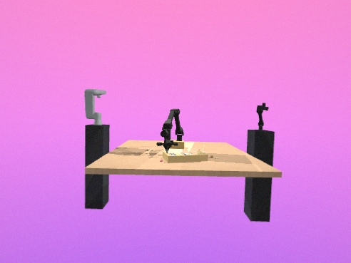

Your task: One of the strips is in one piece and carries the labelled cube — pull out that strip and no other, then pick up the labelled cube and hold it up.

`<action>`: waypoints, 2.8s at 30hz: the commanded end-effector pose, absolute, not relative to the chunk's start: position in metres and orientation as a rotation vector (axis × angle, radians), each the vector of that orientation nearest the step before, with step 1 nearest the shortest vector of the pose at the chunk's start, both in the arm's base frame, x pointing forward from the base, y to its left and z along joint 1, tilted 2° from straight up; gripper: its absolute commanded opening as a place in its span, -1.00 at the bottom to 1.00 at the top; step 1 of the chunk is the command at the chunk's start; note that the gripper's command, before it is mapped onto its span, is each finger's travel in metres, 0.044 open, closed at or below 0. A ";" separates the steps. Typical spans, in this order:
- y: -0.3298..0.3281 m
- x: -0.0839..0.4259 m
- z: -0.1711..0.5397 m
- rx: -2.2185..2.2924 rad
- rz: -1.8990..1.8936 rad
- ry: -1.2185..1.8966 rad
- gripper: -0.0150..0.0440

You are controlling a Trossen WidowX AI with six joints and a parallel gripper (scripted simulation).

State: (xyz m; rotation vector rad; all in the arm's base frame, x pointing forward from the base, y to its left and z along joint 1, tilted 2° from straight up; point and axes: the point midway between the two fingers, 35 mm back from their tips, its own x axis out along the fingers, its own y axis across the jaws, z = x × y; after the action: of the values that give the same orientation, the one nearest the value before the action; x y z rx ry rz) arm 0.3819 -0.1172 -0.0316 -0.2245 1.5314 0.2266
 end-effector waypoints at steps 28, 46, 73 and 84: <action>-0.131 0.331 -0.038 -0.223 0.229 1.553 -0.49; -0.138 0.306 -0.039 -0.224 0.229 1.555 -0.49; -0.150 0.265 -0.040 -0.224 0.228 1.559 -0.49; -0.155 0.248 -0.040 -0.225 0.228 1.561 -0.49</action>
State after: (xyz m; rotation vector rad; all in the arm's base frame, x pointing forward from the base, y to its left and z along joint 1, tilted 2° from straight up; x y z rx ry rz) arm 0.2611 -0.1551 -0.0348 -0.2310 1.5357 0.2214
